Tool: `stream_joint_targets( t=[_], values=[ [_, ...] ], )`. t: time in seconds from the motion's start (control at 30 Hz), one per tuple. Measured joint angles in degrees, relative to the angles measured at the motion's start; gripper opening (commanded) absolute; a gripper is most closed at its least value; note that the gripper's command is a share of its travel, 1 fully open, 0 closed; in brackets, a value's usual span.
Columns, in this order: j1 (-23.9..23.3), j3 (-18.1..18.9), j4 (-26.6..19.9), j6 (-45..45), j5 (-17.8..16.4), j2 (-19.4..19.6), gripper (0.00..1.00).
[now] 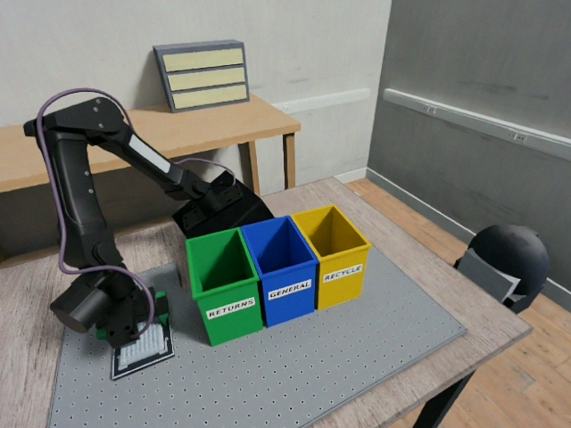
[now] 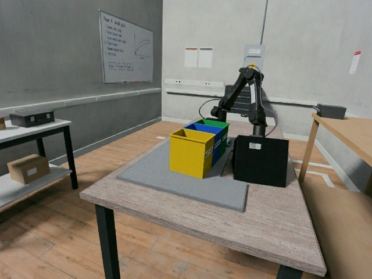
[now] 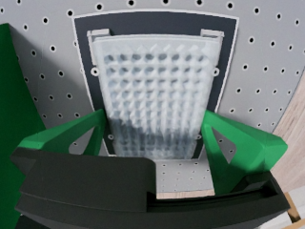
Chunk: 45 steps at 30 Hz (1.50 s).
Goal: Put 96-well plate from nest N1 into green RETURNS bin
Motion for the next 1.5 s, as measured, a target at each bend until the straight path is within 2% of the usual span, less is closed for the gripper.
stream_joint_targets(
  t=[0.77,0.8,1.5],
  values=[
    [0.00,0.00,0.00,0.00,0.00,0.00,1.00],
    [0.00,0.00,0.00,0.00,0.00,0.00,0.00],
    [-0.24,0.00,0.35,-0.22,0.11,-0.02,0.00]
  ],
)
